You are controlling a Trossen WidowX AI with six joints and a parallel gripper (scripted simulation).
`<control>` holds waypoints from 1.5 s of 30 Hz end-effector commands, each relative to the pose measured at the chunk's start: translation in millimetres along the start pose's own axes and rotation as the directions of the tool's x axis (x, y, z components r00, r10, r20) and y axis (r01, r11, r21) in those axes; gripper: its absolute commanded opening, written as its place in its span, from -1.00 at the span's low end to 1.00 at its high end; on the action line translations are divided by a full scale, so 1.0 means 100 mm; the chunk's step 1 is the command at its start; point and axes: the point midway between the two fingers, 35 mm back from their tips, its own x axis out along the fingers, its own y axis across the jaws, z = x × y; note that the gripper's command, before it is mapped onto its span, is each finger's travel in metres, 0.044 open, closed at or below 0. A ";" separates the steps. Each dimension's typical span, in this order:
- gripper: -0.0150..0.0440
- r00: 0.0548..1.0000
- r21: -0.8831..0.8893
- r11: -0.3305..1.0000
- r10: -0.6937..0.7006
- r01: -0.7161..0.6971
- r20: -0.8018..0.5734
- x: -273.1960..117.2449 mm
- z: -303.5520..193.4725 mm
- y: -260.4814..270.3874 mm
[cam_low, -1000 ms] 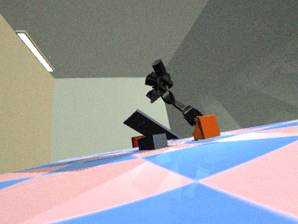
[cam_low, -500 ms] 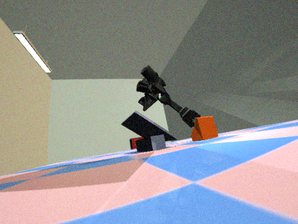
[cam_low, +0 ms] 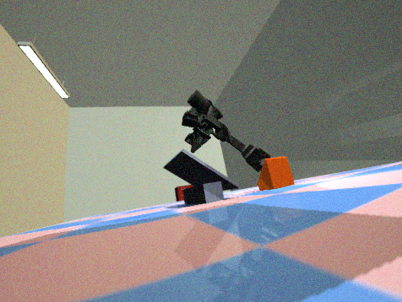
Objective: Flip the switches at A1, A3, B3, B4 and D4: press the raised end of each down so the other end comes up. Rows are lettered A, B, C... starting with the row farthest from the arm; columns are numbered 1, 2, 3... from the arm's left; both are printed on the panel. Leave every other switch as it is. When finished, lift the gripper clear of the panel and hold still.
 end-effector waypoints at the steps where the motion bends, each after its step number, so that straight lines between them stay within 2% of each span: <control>1: -0.49 1.000 -0.009 1.000 0.003 -0.003 -0.005 0.06 -0.03 0.01; 9: -0.49 1.000 -0.009 1.000 0.002 -0.002 -0.005 0.16 -0.02 0.01; 45: -0.49 1.000 -0.009 1.000 0.002 -0.002 -0.005 0.17 -0.02 0.01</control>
